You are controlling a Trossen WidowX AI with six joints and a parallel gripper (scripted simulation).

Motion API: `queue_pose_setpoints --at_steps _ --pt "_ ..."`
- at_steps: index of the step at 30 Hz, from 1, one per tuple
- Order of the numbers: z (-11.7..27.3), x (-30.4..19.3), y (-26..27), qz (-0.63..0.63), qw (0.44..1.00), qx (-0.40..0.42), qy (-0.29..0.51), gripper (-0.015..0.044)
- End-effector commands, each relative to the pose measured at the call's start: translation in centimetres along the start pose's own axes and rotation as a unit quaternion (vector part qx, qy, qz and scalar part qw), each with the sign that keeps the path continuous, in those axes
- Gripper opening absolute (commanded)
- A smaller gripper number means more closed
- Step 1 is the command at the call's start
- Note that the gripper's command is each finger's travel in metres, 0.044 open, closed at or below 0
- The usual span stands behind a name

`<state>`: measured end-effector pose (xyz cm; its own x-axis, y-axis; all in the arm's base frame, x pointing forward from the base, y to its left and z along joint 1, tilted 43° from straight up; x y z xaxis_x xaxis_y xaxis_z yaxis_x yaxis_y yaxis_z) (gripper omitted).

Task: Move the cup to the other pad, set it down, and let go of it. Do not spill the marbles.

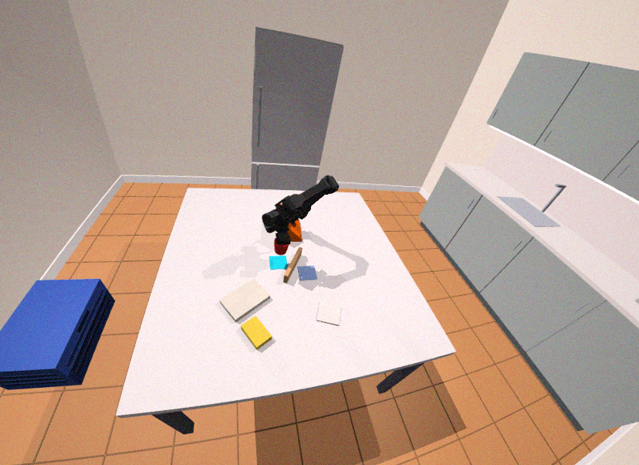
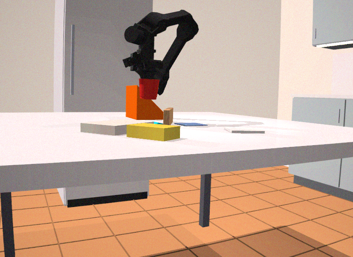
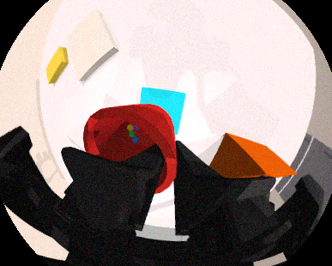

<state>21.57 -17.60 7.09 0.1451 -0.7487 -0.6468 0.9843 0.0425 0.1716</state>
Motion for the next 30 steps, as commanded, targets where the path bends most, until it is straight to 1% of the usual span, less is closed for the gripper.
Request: queue_pose_setpoints --at_steps 1,30 --pt "-0.4 0.4 -0.5 0.0 1.0 -0.004 0.003 0.0" --pt "-4.4 0.5 -0.4 0.001 1.0 -0.003 0.003 0.0"
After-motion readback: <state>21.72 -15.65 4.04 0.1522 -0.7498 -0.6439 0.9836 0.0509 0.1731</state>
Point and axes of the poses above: the point midway between the two fingers, 35 mm back from their tips, its own z axis back along the fingers, its own y axis across the jaws, x = y × z, the point moved 8 cm from there along z, back along the fingers, and after that the axes turned 9 degrees about z, right-handed, at the moved point
